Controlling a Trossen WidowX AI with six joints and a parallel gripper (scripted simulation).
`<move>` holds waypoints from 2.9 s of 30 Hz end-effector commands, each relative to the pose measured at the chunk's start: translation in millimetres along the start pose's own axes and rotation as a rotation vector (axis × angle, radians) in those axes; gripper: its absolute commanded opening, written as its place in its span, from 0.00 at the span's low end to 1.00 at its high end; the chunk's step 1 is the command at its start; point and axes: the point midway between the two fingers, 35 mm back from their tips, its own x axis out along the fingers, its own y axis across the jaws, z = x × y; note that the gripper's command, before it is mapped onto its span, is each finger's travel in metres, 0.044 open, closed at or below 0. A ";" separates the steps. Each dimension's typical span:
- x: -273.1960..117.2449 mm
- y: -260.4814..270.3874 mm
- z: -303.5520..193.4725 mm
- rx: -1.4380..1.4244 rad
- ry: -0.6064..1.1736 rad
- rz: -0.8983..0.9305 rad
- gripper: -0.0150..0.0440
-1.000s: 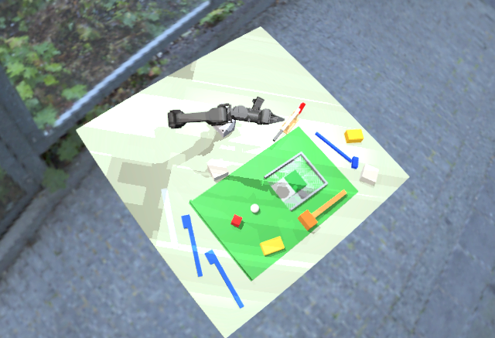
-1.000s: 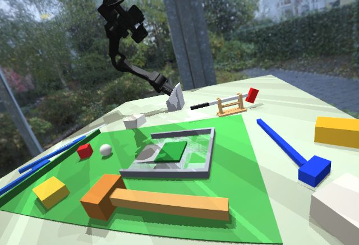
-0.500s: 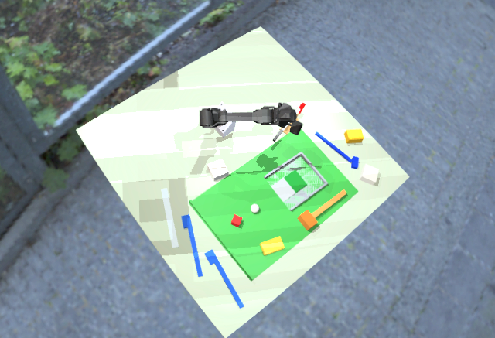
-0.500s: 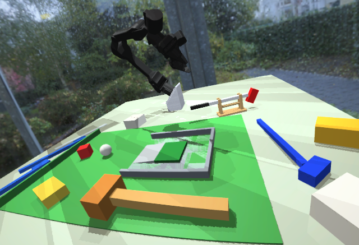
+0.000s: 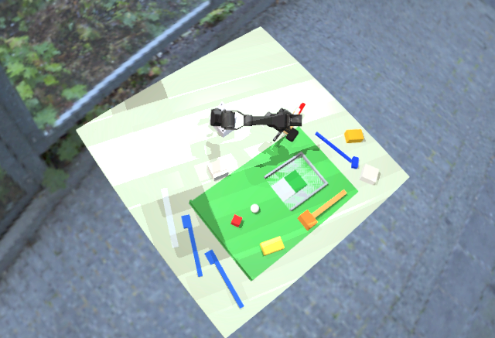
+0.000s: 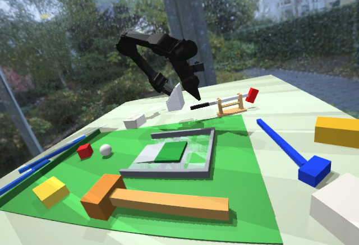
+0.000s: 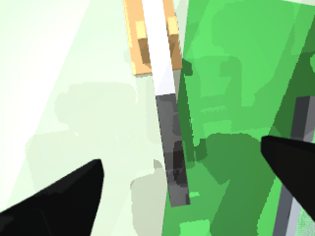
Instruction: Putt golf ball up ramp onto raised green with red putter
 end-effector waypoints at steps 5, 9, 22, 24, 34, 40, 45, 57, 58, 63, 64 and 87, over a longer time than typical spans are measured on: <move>22.1 1.8 -9.9 0.002 0.014 0.015 1.00; 31.2 1.7 -12.5 0.002 0.014 0.015 1.00; 51.4 2.1 -18.5 0.002 0.015 0.015 1.00; 54.5 2.1 -19.4 0.002 0.015 0.015 1.00; 67.3 2.6 -23.2 0.002 0.016 0.015 1.00; 64.3 1.7 -22.0 0.007 0.011 0.012 0.82; 64.3 1.7 -22.0 0.007 0.011 0.012 0.60; 64.3 1.7 -22.0 0.007 0.011 0.012 0.26; 64.3 1.7 -22.0 0.007 0.011 0.012 0.25; 49.1 -1.0 -16.6 0.006 0.010 0.012 0.25; 43.1 -1.8 -14.5 0.006 0.009 0.012 0.25; -50.4 -15.2 -46.5 0.274 0.030 -0.023 0.25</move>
